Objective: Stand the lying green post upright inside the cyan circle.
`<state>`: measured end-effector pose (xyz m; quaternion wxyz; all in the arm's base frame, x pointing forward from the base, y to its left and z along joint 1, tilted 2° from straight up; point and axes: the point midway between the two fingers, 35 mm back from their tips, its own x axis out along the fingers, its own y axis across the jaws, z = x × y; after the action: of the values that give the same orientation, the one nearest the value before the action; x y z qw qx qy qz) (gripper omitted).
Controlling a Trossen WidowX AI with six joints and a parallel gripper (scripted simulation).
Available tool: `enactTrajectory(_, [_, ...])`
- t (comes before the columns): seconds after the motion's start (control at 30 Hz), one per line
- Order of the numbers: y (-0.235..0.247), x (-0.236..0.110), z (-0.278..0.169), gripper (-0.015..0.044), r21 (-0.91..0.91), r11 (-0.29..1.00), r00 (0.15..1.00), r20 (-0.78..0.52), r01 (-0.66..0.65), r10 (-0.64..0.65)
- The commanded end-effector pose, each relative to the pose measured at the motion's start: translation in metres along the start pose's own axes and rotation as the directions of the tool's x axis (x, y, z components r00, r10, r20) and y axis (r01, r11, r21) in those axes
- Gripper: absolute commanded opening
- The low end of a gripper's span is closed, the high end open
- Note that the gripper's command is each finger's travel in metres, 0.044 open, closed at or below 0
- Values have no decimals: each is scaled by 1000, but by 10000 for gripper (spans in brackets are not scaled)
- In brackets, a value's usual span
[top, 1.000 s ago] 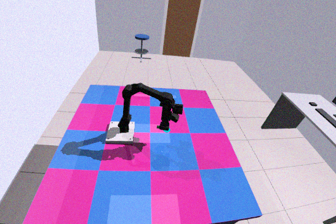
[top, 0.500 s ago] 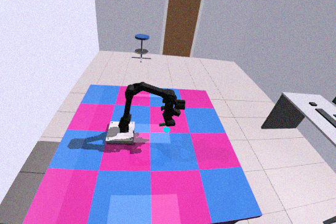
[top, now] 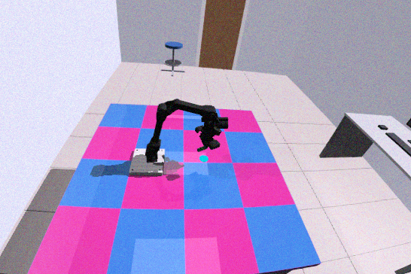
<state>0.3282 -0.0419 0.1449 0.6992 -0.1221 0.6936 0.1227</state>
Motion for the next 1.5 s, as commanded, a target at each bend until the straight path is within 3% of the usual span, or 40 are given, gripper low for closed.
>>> enactTrajectory(0.0, [8,-2,9,23,-100,995,1000,1,-5,6])
enactTrajectory(0.4, [26,-4,25,23,-307,952,1000,-4,-12,11])
enactTrajectory(1.47, [17,16,46,23,-216,976,980,187,-30,71])
